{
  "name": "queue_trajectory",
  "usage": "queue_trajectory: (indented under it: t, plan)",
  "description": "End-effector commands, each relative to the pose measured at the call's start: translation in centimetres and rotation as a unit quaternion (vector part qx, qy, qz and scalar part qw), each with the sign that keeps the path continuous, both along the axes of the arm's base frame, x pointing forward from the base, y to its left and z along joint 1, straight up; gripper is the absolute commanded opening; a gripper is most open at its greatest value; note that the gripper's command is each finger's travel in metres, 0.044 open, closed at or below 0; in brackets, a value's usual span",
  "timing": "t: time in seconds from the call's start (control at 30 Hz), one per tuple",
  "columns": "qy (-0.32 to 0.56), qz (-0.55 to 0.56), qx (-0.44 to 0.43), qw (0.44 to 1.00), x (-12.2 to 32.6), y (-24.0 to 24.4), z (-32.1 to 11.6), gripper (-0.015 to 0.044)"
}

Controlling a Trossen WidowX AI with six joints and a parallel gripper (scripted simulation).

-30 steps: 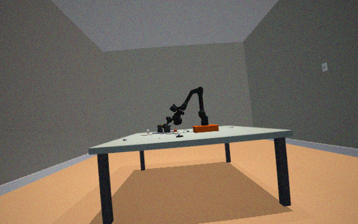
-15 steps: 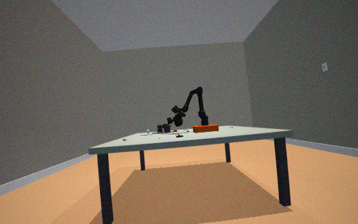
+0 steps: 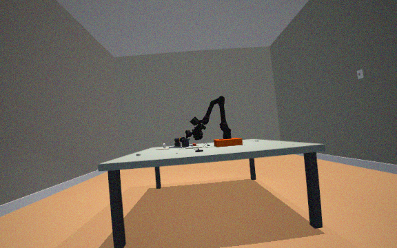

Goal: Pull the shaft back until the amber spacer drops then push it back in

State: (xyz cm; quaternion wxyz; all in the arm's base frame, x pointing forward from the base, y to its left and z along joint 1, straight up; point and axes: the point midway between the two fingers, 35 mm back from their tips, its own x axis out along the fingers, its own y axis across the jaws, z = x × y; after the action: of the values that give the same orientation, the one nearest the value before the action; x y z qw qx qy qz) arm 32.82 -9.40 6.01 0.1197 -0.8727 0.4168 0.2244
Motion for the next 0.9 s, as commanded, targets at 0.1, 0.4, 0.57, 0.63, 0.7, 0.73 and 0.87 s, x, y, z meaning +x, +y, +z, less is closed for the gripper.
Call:
queue_trajectory:
  t: [0.1,0.4,0.57,0.63,0.7,0.73,0.87]
  plan:
    - [0.002,0.0,-0.002,1.0,-0.1,0.0,0.0,0.044]
    - [0.002,0.0,-0.002,1.0,0.1,-0.3,-0.2,0.044]
    - [0.002,-0.001,-0.002,1.0,0.6,-0.8,-0.6,0.044]
    - [0.002,-0.001,-0.002,1.0,0.8,-1.0,-0.7,0.044]
    - [0.001,-0.001,-0.002,1.0,1.0,-1.2,-0.9,0.044]
    - [0.001,-0.001,-0.002,1.0,1.0,-1.4,-1.0,0.044]
    - [0.001,-0.001,-0.002,1.0,1.4,-1.8,-1.3,0.044]
